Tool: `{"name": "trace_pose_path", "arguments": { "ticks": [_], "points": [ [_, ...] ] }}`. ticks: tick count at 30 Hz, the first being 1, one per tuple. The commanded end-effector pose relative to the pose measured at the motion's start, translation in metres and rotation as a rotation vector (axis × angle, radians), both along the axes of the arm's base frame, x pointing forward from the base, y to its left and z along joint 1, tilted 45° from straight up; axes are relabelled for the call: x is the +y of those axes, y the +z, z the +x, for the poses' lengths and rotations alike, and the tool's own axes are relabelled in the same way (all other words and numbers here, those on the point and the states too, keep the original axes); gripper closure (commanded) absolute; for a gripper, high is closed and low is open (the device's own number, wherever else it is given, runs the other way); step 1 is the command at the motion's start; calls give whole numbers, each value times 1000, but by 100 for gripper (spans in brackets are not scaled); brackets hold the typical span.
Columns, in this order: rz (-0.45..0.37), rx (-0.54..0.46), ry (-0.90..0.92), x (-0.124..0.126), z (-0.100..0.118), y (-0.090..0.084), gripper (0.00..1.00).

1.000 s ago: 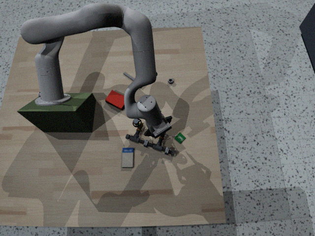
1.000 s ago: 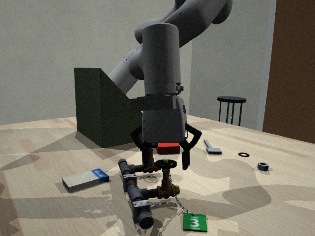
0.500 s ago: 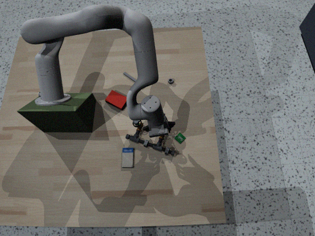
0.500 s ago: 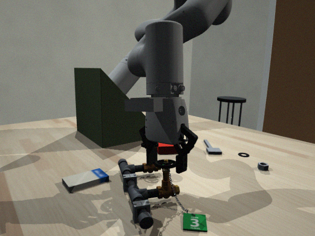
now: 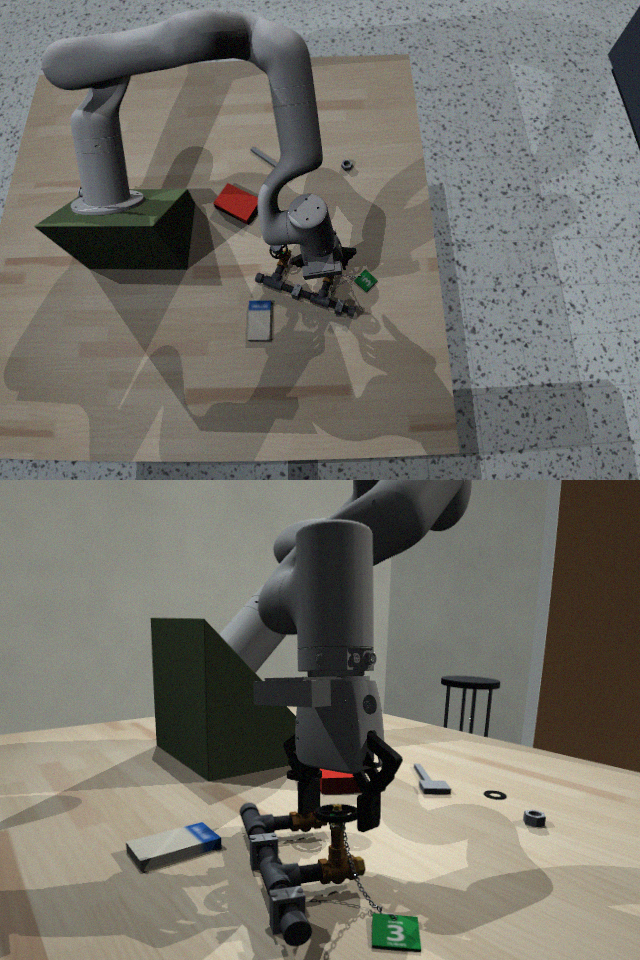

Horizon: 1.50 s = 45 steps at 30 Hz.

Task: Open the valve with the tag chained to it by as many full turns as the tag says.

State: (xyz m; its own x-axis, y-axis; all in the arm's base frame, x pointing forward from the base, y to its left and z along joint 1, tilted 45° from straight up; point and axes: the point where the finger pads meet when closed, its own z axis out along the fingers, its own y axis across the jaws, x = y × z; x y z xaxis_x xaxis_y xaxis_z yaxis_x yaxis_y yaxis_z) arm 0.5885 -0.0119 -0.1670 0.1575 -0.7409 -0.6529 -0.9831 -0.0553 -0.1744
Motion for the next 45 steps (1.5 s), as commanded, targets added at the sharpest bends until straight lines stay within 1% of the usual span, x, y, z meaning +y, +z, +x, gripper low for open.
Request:
{"name": "trace_pose_path", "arguments": {
  "ticks": [1, 7, 9, 24, 34, 45],
  "points": [
    [-1, -2, -1, -3, 1, 3, 0],
    [0, -2, -1, -10, 0, 10, 0],
    [0, -2, -1, -10, 0, 10, 0],
    [-1, -2, -1, -33, -4, 36, 0],
    [-1, -1, -1, -39, -5, 42, 0],
    [-1, -1, -1, -40, -5, 43, 0]
  ]
}}
